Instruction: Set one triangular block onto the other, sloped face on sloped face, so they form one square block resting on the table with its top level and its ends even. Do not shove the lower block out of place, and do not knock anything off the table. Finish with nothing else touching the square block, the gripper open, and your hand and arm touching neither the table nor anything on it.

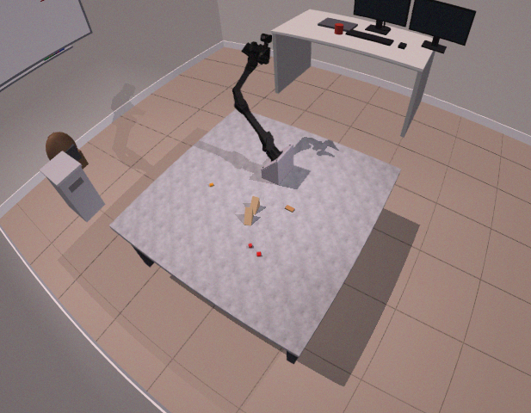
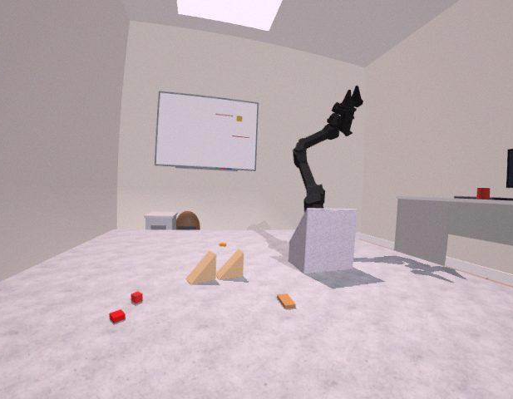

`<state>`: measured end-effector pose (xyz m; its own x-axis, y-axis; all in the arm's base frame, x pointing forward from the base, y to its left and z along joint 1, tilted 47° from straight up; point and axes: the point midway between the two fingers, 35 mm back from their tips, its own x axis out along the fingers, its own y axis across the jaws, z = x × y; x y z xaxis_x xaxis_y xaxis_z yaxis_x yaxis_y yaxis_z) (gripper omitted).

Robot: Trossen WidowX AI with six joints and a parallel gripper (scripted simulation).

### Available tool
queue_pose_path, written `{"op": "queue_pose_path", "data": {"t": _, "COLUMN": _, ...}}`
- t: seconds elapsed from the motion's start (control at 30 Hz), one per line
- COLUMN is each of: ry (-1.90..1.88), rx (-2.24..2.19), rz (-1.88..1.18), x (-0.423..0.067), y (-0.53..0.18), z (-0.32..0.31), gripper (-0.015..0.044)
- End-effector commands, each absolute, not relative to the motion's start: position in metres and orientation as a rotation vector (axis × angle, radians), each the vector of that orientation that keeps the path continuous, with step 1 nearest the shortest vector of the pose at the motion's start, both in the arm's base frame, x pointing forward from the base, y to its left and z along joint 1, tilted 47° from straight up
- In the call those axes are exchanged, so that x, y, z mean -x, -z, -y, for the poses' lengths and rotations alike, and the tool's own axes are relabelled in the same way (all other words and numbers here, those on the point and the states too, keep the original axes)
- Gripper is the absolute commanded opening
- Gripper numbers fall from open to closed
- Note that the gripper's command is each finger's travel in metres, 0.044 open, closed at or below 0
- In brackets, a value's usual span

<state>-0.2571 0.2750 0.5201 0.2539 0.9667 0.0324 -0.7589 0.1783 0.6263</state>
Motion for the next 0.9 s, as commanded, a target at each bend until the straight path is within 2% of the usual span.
{"op": "queue_pose_path", "data": {"t": 0.0, "ry": -1.270, "rx": -0.594, "rz": -0.415, "x": 0.257, "y": -0.520, "z": -0.276, "gripper": 0.0374}}
{"op": "queue_pose_path", "data": {"t": 0.3, "ry": -1.177, "rx": -0.389, "rz": -0.244, "x": 0.230, "y": -0.481, "z": -0.349, "gripper": 0.0137}}
{"op": "queue_pose_path", "data": {"t": 0.47, "ry": -1.067, "rx": -0.213, "rz": -0.152, "x": 0.190, "y": -0.443, "z": -0.399, "gripper": 0.0006}}
{"op": "queue_pose_path", "data": {"t": 0.7, "ry": -0.956, "rx": 0.059, "rz": -0.048, "x": 0.137, "y": -0.400, "z": -0.441, "gripper": 0.0000}}
{"op": "queue_pose_path", "data": {"t": 0.87, "ry": -0.837, "rx": 0.351, "rz": 0.007, "x": 0.075, "y": -0.353, "z": -0.473, "gripper": 0.0000}}
